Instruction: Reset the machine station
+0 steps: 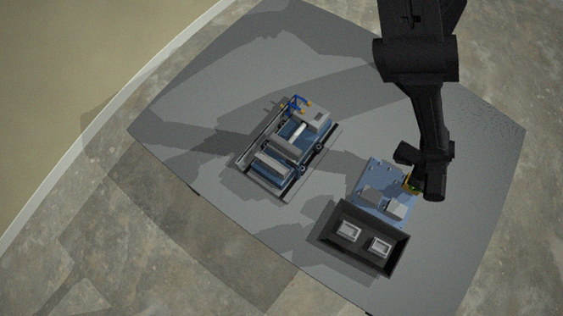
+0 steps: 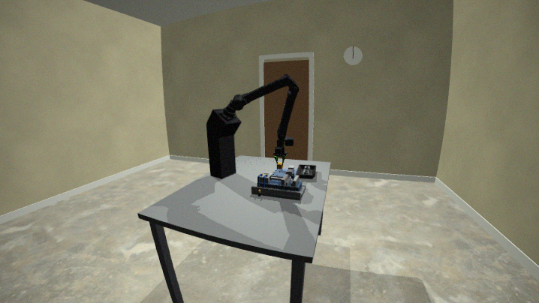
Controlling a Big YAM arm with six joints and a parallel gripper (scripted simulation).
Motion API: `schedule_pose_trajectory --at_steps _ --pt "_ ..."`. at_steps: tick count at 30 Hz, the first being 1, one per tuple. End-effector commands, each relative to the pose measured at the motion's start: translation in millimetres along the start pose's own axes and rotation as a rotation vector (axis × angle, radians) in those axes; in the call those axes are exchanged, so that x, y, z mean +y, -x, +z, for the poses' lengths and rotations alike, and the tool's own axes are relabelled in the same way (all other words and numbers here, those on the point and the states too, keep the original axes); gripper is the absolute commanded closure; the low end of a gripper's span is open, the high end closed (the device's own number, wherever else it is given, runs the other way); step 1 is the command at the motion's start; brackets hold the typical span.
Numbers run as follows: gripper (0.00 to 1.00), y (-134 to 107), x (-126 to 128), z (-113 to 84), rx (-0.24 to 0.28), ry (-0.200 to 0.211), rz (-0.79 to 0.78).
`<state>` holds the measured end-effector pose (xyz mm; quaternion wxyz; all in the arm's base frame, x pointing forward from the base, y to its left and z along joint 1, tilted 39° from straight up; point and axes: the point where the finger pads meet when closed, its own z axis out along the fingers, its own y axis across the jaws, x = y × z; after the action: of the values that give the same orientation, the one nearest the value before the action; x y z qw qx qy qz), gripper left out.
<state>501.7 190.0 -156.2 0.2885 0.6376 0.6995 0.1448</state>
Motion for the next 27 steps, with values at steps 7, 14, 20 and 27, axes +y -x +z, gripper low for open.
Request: schedule_pose_trajectory --at_steps 7,14,20,27 --pt "1.0 -0.6 21.2 -11.9 0.016 0.039 0.007" --pt "1.0 4.2 22.5 -10.2 0.012 0.037 0.008" --pt "1.0 7.1 23.4 -9.2 0.01 0.036 0.011" --pt "1.0 3.5 23.9 -10.7 0.016 0.039 0.005"
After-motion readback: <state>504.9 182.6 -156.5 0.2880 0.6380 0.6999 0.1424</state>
